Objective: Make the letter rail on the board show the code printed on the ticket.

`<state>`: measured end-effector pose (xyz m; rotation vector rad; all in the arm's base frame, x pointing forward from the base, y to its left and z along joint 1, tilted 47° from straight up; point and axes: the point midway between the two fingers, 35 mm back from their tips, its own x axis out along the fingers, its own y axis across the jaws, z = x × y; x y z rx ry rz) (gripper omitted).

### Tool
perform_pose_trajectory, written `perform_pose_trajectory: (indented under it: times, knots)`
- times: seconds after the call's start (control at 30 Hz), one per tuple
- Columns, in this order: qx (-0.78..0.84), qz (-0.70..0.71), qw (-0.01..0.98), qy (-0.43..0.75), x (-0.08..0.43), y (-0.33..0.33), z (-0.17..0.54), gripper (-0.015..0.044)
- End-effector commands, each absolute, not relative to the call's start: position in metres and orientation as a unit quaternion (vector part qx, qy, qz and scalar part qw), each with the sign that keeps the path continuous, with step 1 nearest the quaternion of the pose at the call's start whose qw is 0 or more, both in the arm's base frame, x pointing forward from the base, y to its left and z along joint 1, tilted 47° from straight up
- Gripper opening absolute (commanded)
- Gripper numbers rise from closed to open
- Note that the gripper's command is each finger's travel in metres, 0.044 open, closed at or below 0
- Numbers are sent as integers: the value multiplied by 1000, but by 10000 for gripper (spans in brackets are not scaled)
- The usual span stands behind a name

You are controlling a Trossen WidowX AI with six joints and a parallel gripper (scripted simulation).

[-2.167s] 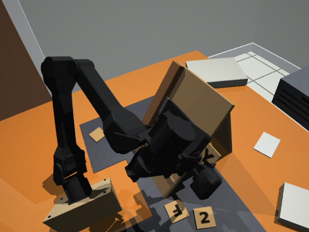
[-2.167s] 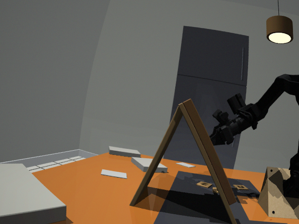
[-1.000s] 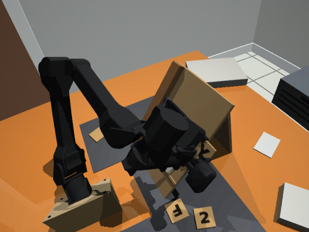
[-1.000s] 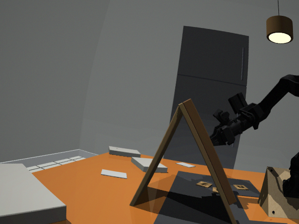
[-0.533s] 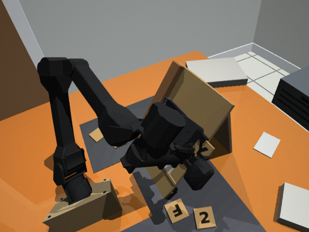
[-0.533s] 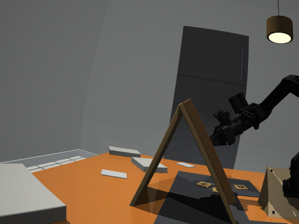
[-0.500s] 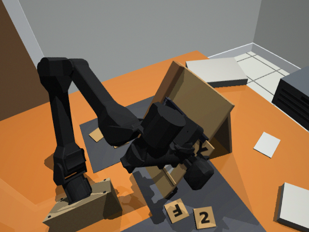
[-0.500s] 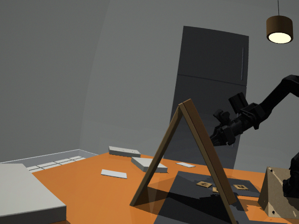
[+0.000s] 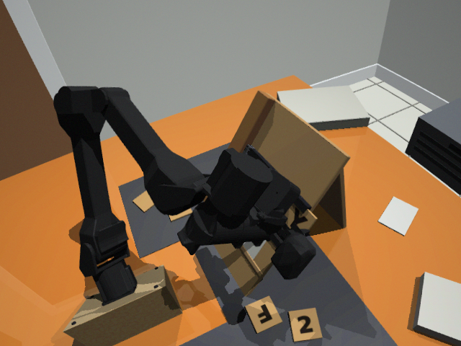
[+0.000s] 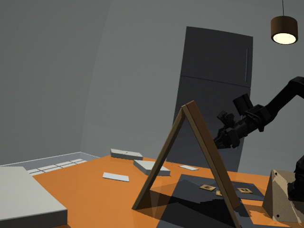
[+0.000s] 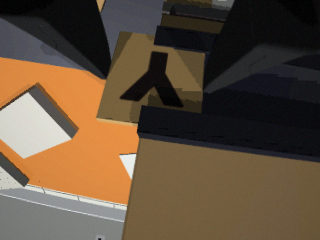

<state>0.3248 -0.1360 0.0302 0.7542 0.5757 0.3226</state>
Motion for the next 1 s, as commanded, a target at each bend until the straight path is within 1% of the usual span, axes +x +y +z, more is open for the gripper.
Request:
perform_pose_trajectory:
  times: [0.0,0.97]
  knots:
    - [362,153,877,276,325,-135,32,0]
    - [362,153,877,276,324,-126,41,0]
